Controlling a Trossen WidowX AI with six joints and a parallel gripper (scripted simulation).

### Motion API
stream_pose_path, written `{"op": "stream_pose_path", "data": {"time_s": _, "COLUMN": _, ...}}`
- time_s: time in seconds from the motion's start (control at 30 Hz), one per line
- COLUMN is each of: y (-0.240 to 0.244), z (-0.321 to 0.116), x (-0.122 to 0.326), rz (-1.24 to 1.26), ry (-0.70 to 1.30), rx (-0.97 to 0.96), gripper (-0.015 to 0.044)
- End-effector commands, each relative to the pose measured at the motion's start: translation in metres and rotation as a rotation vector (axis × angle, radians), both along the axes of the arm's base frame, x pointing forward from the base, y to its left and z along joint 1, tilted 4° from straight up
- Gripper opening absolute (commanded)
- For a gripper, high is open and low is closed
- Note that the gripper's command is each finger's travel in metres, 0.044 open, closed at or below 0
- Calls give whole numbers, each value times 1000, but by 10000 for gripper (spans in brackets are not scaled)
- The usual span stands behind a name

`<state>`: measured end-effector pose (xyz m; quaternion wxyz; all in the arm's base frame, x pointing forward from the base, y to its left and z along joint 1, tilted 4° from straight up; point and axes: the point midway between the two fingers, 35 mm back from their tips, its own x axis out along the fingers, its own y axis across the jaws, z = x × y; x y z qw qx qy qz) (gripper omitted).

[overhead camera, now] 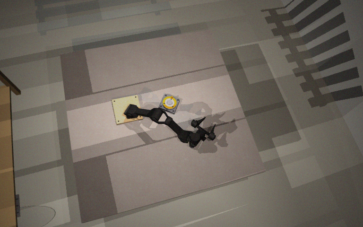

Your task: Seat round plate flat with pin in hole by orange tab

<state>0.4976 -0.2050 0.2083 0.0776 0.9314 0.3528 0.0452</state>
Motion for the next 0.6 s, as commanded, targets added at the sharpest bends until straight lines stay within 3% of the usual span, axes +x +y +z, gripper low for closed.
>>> {"op": "stream_pose_path", "data": {"time_s": 0.0, "y": 2, "z": 1, "x": 2, "rz": -4, "ry": -4, "rx": -5, "gripper": 374}}
{"op": "stream_pose_path", "data": {"time_s": 0.2, "y": 71, "z": -1, "x": 46, "rz": -91, "ry": -79, "rx": -236, "gripper": 216}}
{"op": "stream_pose_path", "data": {"time_s": 0.3, "y": 89, "z": -6, "x": 52, "rz": -96, "ry": -83, "rx": -310, "gripper": 137}}
{"op": "stream_pose_path", "data": {"time_s": 0.47, "y": 149, "z": -27, "x": 57, "rz": -58, "ry": -84, "rx": -599, "gripper": 6}}
{"op": "stream_pose_path", "data": {"time_s": 0.57, "y": 168, "z": -34, "x": 54, "rz": -25, "ry": -83, "rx": -699, "gripper": 0}}
